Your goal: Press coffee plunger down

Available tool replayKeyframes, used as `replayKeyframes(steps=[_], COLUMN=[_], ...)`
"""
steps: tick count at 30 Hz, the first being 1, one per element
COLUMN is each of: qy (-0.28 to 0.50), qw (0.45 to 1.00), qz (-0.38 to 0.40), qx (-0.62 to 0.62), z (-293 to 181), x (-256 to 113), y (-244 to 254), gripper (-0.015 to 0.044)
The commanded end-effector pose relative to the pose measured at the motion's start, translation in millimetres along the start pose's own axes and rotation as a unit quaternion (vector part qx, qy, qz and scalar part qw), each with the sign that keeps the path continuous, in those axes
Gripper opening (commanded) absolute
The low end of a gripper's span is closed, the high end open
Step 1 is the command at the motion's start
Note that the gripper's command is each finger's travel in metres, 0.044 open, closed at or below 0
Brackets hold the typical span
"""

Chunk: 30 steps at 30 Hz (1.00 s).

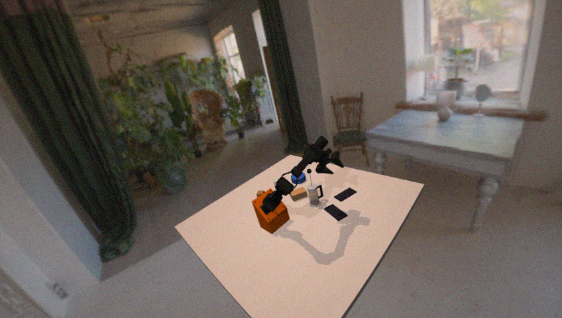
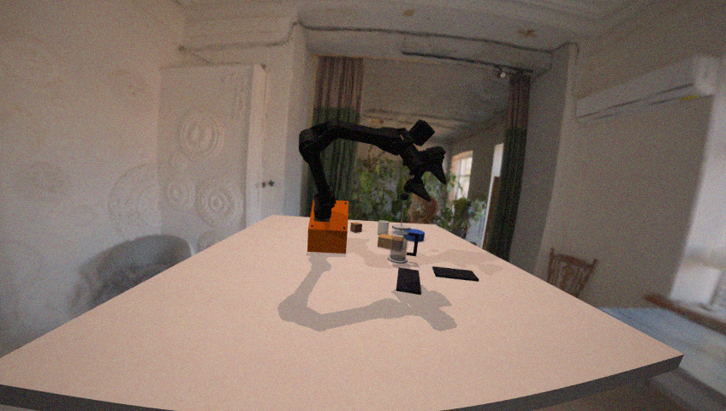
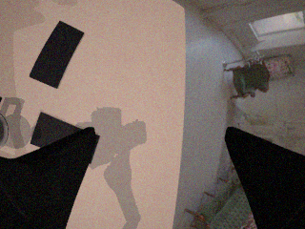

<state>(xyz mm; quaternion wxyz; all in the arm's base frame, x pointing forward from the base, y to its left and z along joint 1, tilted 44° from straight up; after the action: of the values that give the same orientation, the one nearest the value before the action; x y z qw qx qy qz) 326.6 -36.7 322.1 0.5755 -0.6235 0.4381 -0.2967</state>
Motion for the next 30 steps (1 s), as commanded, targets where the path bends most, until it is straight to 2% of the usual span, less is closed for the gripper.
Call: replayKeyframes(steps=[1, 17, 21, 30], qy=[-0.085, -0.26, -0.261, -0.263], qw=[0.99, 0.9, 0.899, 0.898], qz=[0.006, 0.09, 0.094, 0.091], qx=[0.11, 0.337, 0.339, 0.34], z=[16.0, 7.0, 6.1, -5.0], x=[-55.2, -162.6, -157.7, -119.9], y=[39.5, 129.5, 136.7, 170.3], gripper=[0.044, 0.044, 0.044, 0.044])
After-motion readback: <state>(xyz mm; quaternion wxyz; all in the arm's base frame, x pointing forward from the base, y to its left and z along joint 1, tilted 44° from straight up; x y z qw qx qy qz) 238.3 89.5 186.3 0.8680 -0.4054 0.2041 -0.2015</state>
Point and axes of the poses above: the point midway between the two fingers, 35 mm back from their tips, its own x axis out along the fingers, its own y axis across the jaws, z = x × y, the point moved 4 cm from there along -x, back along the fingers, and after that the axes turned 10 degrees about -x, right-handed, at the moved point
